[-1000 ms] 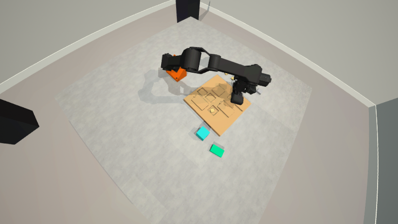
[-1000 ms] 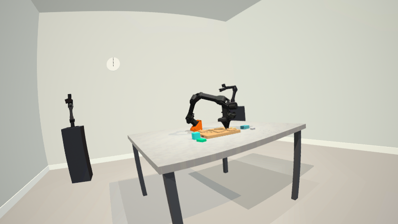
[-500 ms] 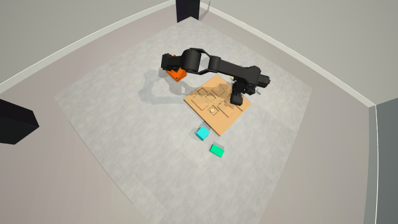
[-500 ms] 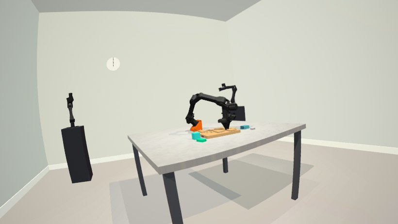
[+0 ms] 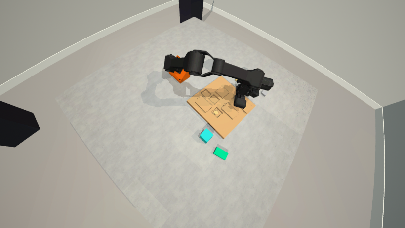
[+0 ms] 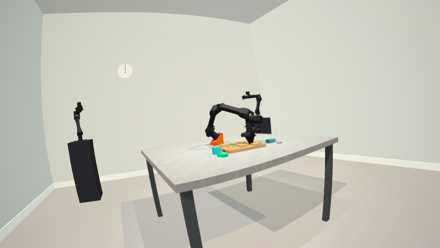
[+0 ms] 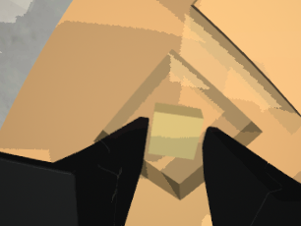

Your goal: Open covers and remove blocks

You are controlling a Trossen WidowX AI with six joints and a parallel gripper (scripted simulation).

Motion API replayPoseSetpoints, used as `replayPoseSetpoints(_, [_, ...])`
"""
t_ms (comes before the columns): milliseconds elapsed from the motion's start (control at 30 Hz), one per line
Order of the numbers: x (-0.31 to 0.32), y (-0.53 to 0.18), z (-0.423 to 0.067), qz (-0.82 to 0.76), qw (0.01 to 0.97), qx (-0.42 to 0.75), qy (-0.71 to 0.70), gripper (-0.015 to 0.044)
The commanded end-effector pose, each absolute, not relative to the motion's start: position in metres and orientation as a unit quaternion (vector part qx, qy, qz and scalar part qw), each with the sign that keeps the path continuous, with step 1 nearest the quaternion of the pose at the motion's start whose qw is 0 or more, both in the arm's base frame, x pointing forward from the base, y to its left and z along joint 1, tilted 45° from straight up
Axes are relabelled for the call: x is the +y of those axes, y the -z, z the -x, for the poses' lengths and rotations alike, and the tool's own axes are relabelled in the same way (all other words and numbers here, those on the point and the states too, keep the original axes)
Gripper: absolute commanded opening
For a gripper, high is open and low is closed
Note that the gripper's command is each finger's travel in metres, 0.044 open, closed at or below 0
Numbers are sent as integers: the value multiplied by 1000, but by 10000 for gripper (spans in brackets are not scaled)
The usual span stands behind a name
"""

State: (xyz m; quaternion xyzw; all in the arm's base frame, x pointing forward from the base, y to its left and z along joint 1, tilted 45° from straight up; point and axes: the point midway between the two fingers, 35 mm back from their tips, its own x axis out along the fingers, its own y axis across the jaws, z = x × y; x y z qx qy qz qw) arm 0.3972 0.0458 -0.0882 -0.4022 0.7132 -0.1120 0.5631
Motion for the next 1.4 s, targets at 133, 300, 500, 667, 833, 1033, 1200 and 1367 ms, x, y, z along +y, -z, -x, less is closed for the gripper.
replayPoseSetpoints(133, [46,88,-397,402,563,713,112,80])
replayPoseSetpoints(300, [48,87,-398,402,563,713,112,80])
replayPoseSetpoints(500, [53,81,-398,402,563,713,112,80])
replayPoseSetpoints(667, [58,77,-398,403,563,713,111,80])
replayPoseSetpoints(833, [63,72,-398,403,563,713,111,80])
replayPoseSetpoints(1033, [69,67,-398,403,563,713,111,80])
replayPoseSetpoints(1200, [73,62,-398,404,563,713,110,80])
replayPoseSetpoints(1367, [78,58,-398,404,563,712,110,80])
